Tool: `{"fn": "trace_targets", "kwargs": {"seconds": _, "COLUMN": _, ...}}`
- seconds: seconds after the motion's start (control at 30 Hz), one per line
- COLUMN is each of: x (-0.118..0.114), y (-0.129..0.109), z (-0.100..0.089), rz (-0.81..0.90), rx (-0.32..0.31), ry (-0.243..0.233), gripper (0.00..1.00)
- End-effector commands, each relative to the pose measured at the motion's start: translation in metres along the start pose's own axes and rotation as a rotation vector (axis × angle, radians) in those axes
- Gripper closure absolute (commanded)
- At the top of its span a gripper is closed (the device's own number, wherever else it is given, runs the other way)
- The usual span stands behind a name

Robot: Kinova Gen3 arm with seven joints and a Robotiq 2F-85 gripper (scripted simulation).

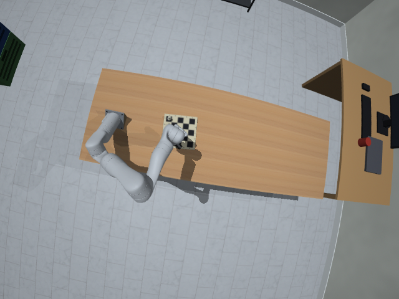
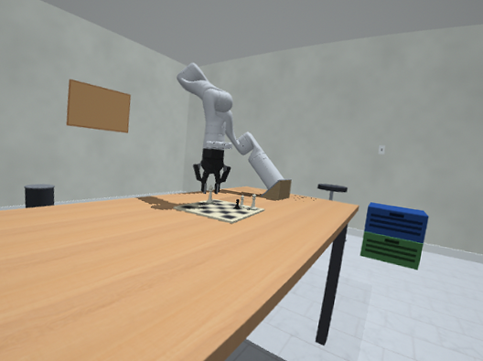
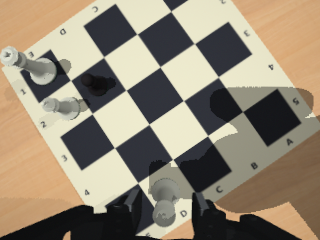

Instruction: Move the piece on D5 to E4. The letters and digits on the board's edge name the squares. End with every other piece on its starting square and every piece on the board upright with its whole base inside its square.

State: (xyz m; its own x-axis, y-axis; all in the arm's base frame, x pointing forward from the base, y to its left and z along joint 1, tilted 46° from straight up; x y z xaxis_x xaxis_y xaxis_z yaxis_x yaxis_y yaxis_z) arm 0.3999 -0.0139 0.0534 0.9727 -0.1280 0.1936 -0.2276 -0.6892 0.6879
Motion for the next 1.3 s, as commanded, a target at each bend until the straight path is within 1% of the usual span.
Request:
{"fn": "trace_targets", "kwargs": {"seconds": 0.0, "x": -0.0013, "y": 0.0001, "z": 0.0031, "rz": -0.002, "rx": -0.002, "ry": -0.003, "gripper": 0.59}}
{"fn": "trace_targets", "kwargs": {"seconds": 1.23, "x": -0.0013, "y": 0.0001, "z": 0.0035, "rz": -0.002, "rx": -0.002, "ry": -0.003, "gripper": 0.59}}
{"fn": "trace_targets", "kwargs": {"seconds": 1.27, "x": -0.0013, "y": 0.0001, "z": 0.0035, "rz": -0.002, "rx": -0.002, "ry": -0.003, "gripper": 1.00}}
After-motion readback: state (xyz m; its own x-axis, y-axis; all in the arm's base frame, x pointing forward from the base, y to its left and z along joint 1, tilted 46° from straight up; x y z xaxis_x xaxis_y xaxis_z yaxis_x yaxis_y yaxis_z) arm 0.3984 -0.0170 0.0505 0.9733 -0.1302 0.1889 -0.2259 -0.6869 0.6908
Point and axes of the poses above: the point where the finger pads meet when closed, its own z axis out along the fingers, its own x axis across the jaws, y = z × x, the point moved 1 cm from there along -z, back along the fingers, and after that the axes turned 14 degrees about -z, right-handed, at the moved point
